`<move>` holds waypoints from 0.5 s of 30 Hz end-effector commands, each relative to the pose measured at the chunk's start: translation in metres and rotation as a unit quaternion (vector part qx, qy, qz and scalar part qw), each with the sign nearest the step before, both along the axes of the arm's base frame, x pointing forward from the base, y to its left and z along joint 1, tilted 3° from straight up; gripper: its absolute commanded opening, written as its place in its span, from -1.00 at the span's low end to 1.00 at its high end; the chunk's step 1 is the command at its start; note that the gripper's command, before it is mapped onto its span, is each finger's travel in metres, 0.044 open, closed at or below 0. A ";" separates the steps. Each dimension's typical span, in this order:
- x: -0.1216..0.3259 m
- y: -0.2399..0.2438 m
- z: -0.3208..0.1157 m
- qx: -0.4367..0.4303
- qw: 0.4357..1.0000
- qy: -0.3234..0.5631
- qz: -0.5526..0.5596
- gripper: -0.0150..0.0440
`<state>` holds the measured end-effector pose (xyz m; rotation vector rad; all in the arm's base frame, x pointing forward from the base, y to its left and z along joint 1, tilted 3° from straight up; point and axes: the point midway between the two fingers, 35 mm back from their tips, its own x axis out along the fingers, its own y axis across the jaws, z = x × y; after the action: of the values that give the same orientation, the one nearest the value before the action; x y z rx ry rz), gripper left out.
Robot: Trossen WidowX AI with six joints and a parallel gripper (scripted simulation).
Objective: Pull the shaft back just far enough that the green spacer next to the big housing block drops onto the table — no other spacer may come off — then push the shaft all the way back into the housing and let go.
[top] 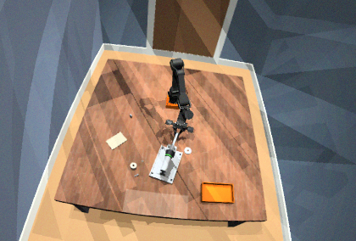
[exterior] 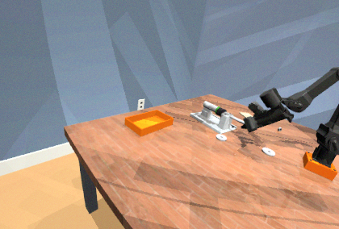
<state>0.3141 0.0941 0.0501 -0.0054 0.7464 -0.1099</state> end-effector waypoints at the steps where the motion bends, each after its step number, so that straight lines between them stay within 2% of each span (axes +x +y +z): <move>1: -0.002 -0.001 -0.001 0.001 1.000 0.002 -0.002 -0.49; 15: -0.004 0.000 -0.001 0.001 1.000 0.002 -0.002 -0.49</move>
<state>0.3124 0.0943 0.0501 -0.0052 0.7463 -0.1099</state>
